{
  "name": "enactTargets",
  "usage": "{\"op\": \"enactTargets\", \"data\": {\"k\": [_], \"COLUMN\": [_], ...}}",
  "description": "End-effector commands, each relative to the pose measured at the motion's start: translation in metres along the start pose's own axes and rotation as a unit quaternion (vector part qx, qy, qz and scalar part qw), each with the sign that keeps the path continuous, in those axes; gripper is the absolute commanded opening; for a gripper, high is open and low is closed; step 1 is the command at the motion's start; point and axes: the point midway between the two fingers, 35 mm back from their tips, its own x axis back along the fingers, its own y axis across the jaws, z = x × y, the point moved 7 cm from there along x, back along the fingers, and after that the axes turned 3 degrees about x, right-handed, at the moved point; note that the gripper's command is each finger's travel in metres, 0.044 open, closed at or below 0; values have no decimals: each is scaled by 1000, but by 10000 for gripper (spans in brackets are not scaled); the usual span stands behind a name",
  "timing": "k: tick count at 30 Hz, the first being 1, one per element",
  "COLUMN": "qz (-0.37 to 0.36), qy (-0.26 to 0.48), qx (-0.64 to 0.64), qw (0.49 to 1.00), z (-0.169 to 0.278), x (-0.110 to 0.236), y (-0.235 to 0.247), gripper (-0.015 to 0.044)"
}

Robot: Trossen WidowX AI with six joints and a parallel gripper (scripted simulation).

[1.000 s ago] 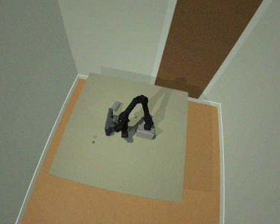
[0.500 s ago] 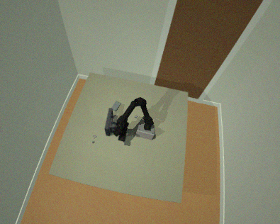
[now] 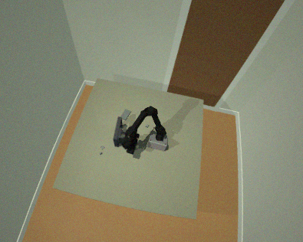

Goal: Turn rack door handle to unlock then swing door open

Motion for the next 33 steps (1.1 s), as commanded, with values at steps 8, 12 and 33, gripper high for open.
{"op": "enactTargets", "data": {"k": [8, 12, 33], "qz": [-1, -1, -2], "qy": [1, 1, 1], "qx": [-5, -5, -4], "qw": [1000, 1000, 1000], "z": [0, 0, -2], "x": [1, 1, 26], "y": [1, 1, 2], "gripper": [168, 273, 283]}}
